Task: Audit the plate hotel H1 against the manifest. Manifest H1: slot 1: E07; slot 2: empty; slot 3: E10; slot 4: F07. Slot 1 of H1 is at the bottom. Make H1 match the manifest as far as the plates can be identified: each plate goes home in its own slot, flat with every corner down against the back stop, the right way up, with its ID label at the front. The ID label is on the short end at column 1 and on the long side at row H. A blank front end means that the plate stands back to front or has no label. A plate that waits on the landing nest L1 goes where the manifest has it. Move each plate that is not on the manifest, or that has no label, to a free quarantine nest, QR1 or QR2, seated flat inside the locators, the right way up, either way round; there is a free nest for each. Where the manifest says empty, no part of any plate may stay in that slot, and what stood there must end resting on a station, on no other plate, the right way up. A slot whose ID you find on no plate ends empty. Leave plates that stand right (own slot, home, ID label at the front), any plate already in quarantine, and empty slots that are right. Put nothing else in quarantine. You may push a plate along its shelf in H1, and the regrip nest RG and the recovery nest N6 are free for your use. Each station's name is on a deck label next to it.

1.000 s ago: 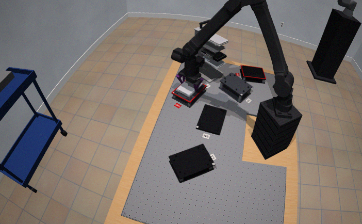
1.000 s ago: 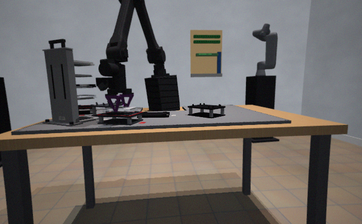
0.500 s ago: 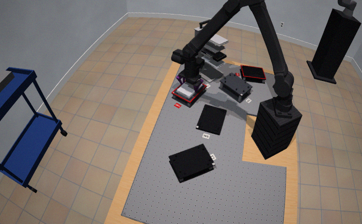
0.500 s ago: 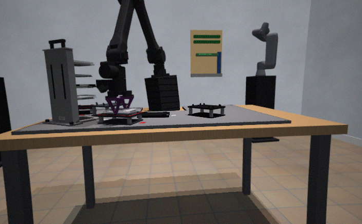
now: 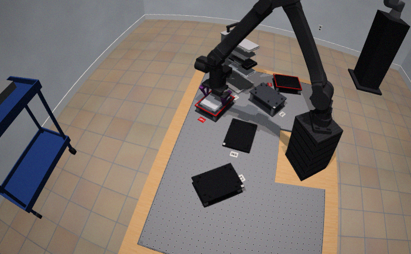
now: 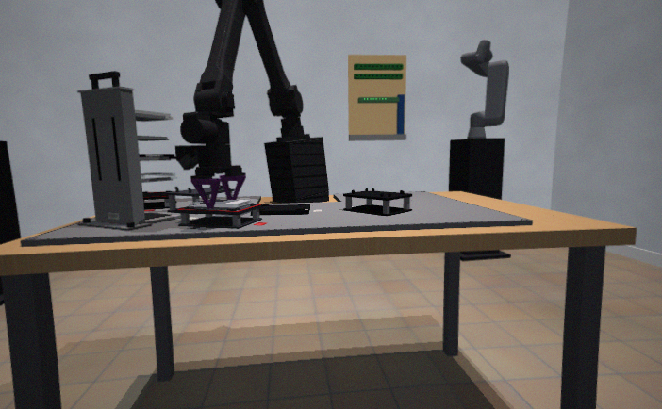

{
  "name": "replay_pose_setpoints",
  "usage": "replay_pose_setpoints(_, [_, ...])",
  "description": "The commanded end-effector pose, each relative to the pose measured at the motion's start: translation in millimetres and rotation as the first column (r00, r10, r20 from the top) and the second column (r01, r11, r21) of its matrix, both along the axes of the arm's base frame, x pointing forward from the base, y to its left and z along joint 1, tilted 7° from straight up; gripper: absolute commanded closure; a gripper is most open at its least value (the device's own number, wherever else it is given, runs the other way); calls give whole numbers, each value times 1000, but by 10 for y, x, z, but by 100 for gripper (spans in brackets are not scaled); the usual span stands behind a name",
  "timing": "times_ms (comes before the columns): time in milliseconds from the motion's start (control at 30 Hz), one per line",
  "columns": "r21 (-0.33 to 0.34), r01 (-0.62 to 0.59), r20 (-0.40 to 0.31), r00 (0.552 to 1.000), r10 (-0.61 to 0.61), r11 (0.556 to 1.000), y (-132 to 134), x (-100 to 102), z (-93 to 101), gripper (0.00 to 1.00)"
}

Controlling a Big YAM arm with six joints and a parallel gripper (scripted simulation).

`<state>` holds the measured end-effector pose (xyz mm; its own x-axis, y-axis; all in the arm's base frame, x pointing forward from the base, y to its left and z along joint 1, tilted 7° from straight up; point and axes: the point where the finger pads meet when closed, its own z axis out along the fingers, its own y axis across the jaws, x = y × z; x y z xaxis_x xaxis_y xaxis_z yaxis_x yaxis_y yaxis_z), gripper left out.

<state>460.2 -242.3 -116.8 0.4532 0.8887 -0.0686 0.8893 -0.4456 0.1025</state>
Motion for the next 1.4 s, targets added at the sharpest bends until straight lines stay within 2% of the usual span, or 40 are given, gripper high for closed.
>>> replay_pose_setpoints(0, [-17, 0, 33, 999, 1, 1000, -75, 136, 117, 0])
replay_pose_setpoints(67, [-17, 0, 33, 999, 1, 1000, -75, 136, 117, 0])
replay_pose_setpoints(100, [-26, 2, 52, 999, -1, 1000, -133, 193, 291, 0])
replay_pose_setpoints(267, [-12, 1, 26, 1000, 0, 1000, 1, 58, 369, 0])
replay_pose_setpoints(467, [-12, -1, 26, 1000, 2, 1000, 65, 58, 566, 0])
replay_pose_setpoints(533, [-12, -1, 26, 1000, 2, 1000, 65, 58, 566, 0])
replay_pose_setpoints(567, [7, 6, -13, 1000, -6, 1000, 68, -43, 385, 0])
replay_pose_setpoints(600, [7, 7, -13, 1000, -7, 1000, 69, -47, 419, 0])
replay_pose_setpoints(633, [-8, 7, 18, 1000, -6, 1000, 47, 14, 619, 0])
replay_pose_setpoints(733, [-23, 2, 48, 999, -1, 1000, 24, 145, 841, 0])
replay_pose_setpoints(833, [-25, 1, 54, 999, 1, 1000, 28, 166, 952, 0])
replay_pose_setpoints(867, [-13, 3, 25, 1000, -2, 1000, 44, -22, 876, 0])
replay_pose_setpoints(967, [-16, 3, 32, 999, -2, 1000, 54, 13, 975, 0])
replay_pose_setpoints(1000, [-6, 2, 13, 1000, -2, 1000, 73, -5, 889, 0])
replay_pose_setpoints(1100, [-5, 3, 10, 1000, -3, 1000, 77, 3, 892, 0])
replay_pose_setpoints(1133, [-10, 3, 20, 1000, -2, 1000, 71, 38, 965, 0])
replay_pose_setpoints(1167, [-24, 2, 52, 999, -1, 1000, 51, 106, 1155, 0])
replay_pose_setpoints(1267, [-32, 1, 68, 998, 2, 999, 33, 177, 1297, 0])
replay_pose_setpoints(1367, [-32, 5, 68, 998, -3, 999, 23, 160, 1381, 0])
